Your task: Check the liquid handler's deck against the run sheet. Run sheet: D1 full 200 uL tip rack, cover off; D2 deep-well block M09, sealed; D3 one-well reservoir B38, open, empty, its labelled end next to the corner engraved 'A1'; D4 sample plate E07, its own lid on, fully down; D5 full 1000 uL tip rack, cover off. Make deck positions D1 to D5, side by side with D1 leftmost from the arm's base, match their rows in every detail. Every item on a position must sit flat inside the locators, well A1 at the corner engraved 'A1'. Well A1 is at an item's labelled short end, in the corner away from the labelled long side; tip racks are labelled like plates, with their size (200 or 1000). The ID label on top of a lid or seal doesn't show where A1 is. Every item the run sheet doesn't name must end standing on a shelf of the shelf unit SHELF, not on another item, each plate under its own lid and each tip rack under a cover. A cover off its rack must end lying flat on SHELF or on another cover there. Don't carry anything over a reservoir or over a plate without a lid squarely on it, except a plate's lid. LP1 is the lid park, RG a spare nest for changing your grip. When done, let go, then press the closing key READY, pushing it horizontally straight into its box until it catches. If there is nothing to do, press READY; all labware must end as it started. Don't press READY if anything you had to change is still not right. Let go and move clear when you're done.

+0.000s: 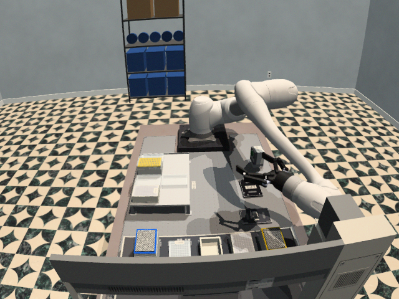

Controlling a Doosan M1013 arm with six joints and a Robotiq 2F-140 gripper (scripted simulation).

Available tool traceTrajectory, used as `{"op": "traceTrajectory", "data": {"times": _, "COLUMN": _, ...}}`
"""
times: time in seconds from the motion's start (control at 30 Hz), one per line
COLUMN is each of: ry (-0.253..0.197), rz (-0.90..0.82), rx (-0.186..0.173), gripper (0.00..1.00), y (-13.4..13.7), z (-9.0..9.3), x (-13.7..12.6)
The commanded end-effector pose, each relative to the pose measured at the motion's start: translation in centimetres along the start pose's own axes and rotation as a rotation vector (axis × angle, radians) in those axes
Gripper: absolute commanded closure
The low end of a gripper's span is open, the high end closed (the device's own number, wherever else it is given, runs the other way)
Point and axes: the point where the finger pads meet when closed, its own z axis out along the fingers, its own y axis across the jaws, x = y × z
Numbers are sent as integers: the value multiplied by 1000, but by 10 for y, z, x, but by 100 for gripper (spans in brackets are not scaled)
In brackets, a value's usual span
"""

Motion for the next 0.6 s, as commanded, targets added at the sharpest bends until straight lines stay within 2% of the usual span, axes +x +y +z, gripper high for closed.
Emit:
{"op": "traceTrajectory", "data": {"times": 0.0, "ry": -2, "rz": 0, "rx": 0, "gripper": 0, "y": 0, "z": 0, "x": 1}}
{"op": "traceTrajectory", "data": {"times": 0.53, "ry": -2, "rz": 0, "rx": 0, "gripper": 0, "y": 0, "z": 0, "x": 1}}
{"op": "traceTrajectory", "data": {"times": 0.57, "ry": -5, "rz": -14, "rx": 14, "gripper": 21, "y": -5, "z": 0, "x": 2}}
